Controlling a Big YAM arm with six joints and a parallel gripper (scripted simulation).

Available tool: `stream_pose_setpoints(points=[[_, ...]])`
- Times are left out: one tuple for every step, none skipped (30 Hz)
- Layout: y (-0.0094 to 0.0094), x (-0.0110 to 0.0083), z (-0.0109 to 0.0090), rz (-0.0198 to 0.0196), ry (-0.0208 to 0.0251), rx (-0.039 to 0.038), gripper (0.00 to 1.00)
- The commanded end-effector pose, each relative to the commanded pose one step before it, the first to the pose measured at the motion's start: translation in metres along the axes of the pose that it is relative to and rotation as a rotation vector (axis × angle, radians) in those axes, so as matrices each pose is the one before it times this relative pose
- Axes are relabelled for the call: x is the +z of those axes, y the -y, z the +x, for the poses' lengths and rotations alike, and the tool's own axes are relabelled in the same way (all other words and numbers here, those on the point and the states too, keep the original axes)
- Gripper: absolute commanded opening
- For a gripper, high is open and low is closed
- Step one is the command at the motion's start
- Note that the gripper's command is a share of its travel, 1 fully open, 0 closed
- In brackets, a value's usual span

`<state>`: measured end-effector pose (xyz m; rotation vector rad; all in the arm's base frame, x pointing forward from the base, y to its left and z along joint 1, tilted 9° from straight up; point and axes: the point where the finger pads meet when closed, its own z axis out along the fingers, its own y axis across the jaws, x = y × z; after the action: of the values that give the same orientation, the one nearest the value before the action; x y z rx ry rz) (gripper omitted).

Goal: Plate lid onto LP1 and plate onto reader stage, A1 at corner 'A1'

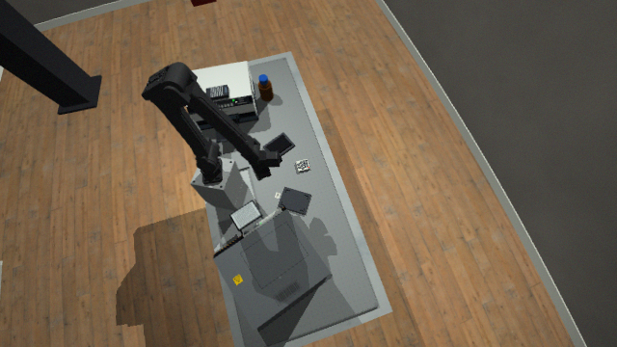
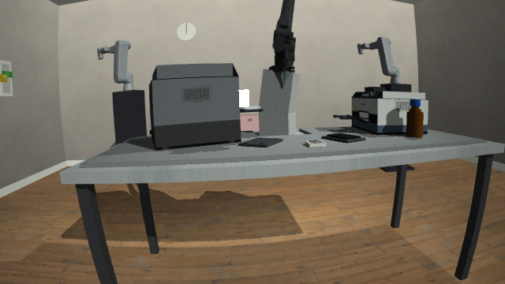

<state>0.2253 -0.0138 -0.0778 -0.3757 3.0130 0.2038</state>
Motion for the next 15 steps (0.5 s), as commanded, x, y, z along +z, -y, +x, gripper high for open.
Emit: stream_pose_setpoints(points=[[0.00176,-0.00507,-0.02024,0.02439,0.03937,0.05604,0.00],[-0.00121,0.00141,0.00373,-0.00964,-0.00621,0.03123,0.00],[-0.00542,0.00146,0.00176,-0.00381,-0.00682,0.00095,0.00],[-0.00552,0.00064,0.00077,-0.00295,-0.00293,-0.00161,0.00],[-0.00644,0.00059,0.00035,-0.00308,-0.00234,-0.00667,0.00],[-0.00597,0.00057,0.00044,-0.00193,-0.00249,-0.00556,0.00],[-0.00532,0.00040,0.00099,-0.01014,-0.00019,0.02268,0.00],[-0.00430,0.00045,0.00119,0.00098,-0.00259,-0.00150,0.00],[-0.00323,-0.00010,-0.00114,0.00441,0.00061,-0.00105,0.00],[-0.00405,-0.00014,-0.00109,-0.01031,0.00270,0.02476,0.00],[-0.00339,-0.00059,-0.00352,0.00171,0.00565,-0.00178,0.00],[-0.00340,-0.00046,-0.00335,0.00421,0.00508,-0.00247,0.00],[-0.00440,-0.00032,-0.00329,0.00011,0.00546,-0.00373,0.00],[-0.00465,-0.00031,-0.00297,-0.00073,0.00401,-0.00329,0.00],[-0.00460,-0.00028,-0.00282,-0.00064,0.00330,-0.00259,0.00]])
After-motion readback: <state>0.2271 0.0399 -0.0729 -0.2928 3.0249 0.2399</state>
